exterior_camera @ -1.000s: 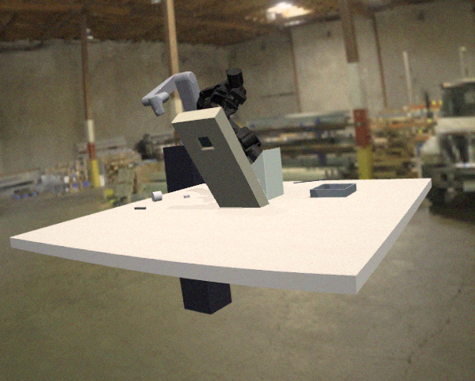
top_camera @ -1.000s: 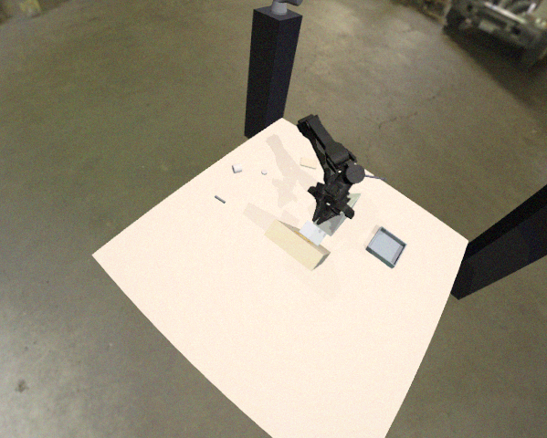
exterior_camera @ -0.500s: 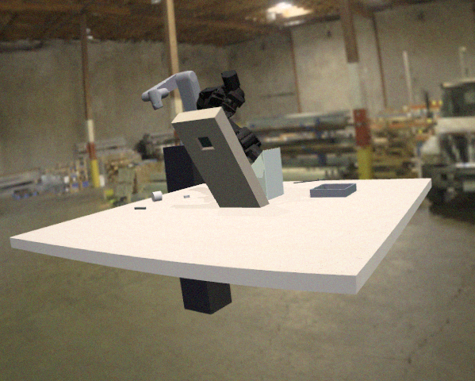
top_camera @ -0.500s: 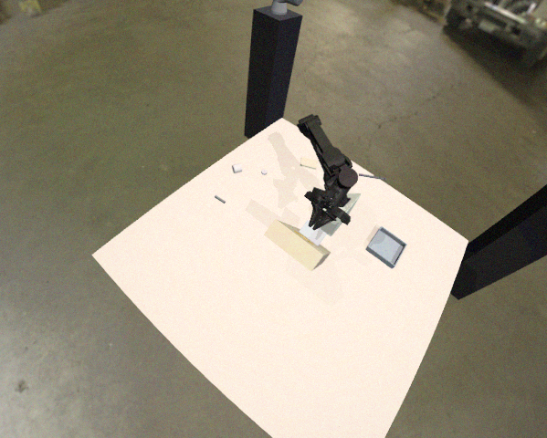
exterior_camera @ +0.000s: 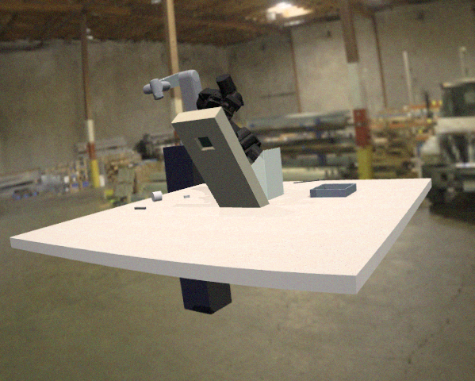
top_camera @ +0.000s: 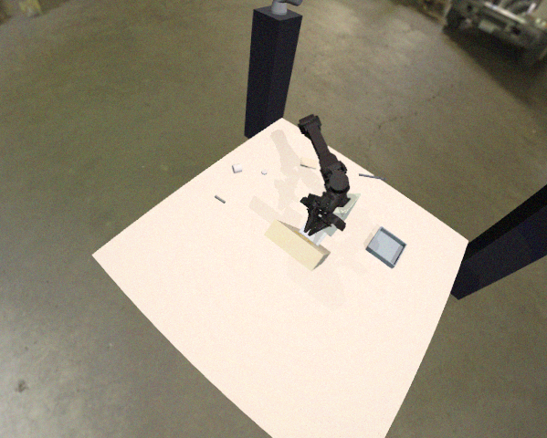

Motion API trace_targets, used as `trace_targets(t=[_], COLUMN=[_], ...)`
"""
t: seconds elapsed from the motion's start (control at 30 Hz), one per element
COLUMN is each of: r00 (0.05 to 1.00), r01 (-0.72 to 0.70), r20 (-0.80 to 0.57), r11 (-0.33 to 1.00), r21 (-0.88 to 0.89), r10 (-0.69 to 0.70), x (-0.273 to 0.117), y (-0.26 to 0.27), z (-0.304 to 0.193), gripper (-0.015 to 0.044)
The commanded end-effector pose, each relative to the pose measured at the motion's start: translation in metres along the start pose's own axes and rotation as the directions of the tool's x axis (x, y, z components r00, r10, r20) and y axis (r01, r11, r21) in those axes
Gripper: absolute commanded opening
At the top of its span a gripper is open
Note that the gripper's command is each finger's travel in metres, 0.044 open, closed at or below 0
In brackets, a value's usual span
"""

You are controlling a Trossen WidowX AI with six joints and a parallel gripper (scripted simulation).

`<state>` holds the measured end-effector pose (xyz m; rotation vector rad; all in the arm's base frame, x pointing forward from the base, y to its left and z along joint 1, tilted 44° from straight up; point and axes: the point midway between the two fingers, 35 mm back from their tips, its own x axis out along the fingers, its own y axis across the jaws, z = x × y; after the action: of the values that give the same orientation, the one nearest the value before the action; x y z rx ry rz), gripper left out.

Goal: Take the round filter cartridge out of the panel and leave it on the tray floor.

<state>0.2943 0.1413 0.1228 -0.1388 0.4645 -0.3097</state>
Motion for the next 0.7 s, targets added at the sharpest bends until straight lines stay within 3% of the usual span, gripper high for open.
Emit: trace_targets(t=[0.0,0.67], r00=[1.000,1.000], r01=[-0.001,0.000], r20=[-0.003,0.001], r11=[1.000,1.000], r21=[-0.012,-0.012], r10=[0.001,0.000], x=[0.0057,0.0111], y=[-0.0013,-0.0023], z=[-0.0029,-0.0043], gripper=[0.0093,0.0093])
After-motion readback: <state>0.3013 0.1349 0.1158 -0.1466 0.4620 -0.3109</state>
